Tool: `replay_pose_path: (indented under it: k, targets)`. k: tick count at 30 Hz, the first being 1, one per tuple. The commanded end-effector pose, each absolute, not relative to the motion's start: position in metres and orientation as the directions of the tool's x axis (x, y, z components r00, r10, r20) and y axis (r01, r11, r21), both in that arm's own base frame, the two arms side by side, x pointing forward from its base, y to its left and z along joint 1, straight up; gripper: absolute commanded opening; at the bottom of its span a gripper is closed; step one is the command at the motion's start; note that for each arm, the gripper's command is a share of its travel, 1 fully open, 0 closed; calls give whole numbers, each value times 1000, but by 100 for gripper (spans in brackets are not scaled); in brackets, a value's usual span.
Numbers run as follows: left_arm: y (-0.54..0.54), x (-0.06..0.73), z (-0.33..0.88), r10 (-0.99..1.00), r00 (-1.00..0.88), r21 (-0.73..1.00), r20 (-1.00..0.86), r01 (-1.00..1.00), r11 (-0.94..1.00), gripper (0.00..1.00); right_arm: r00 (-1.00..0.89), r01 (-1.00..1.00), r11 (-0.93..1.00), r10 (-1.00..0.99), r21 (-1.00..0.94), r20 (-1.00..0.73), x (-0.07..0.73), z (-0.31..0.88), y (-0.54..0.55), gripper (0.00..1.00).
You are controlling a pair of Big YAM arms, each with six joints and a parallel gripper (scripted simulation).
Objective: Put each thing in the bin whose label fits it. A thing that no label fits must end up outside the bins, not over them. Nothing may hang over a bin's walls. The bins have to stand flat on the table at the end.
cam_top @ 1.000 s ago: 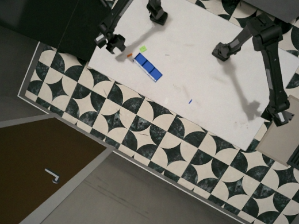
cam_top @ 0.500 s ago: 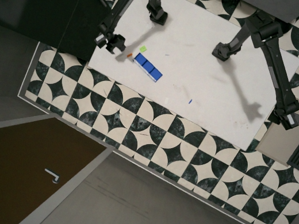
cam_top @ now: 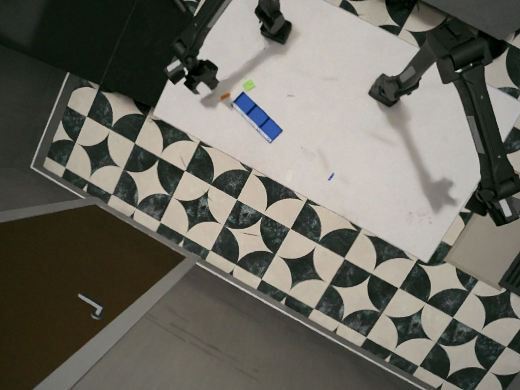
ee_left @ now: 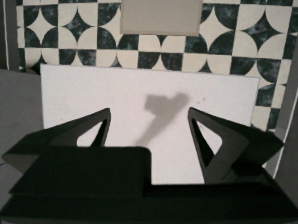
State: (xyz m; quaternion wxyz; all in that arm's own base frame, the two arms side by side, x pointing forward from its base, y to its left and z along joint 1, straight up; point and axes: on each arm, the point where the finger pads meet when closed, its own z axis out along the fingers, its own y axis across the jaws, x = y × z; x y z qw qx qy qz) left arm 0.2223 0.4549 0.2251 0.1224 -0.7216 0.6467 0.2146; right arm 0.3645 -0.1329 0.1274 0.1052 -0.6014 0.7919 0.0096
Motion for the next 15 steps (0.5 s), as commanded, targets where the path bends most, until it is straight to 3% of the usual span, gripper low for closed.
replay_pose_path:
  k: [1,15]
  targets:
    - [465,230,260,-859,76,64,-506,-990,-125,100,-253,-954,276,-951,-121,-177,367,131,-134,100]
    - [454,229,301,-854,32,38,-519,-998,-60,100,-253,-954,276,-951,-121,-177,367,131,-134,100]
